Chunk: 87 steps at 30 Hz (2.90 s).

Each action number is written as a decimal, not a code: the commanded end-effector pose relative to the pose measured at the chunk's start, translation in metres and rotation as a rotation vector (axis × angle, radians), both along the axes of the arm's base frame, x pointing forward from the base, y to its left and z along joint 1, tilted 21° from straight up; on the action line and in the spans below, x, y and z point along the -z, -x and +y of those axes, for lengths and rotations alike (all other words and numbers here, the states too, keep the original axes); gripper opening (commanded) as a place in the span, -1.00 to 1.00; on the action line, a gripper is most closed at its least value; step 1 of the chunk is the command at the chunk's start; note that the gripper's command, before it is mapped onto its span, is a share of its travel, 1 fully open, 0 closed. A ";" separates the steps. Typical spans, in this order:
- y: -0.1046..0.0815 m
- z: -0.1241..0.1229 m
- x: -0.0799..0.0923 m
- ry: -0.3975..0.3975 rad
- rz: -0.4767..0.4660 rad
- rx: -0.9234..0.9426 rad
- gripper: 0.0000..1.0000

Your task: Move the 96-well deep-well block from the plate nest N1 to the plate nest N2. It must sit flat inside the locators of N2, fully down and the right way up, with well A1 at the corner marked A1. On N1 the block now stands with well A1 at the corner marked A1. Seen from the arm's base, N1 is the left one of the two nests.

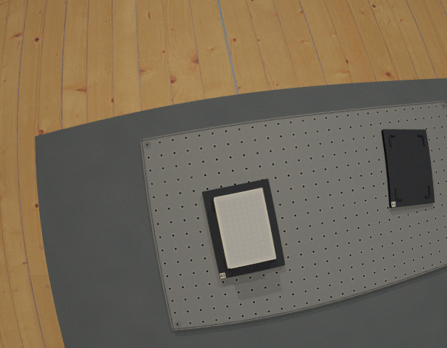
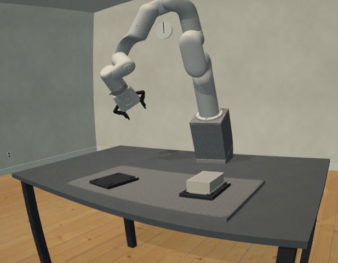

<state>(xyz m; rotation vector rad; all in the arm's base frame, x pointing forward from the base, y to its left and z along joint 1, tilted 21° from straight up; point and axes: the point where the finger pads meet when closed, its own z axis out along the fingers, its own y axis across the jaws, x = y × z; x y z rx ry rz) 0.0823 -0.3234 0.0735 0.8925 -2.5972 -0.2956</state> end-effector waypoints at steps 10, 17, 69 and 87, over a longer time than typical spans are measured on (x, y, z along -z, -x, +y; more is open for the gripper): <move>0.000 -0.001 -0.001 0.003 -0.001 0.001 1.00; 0.000 -0.001 -0.001 0.003 -0.001 0.001 1.00; -0.198 0.055 0.011 0.036 -0.167 -0.911 1.00; -0.255 0.102 0.013 0.034 -0.214 -1.175 1.00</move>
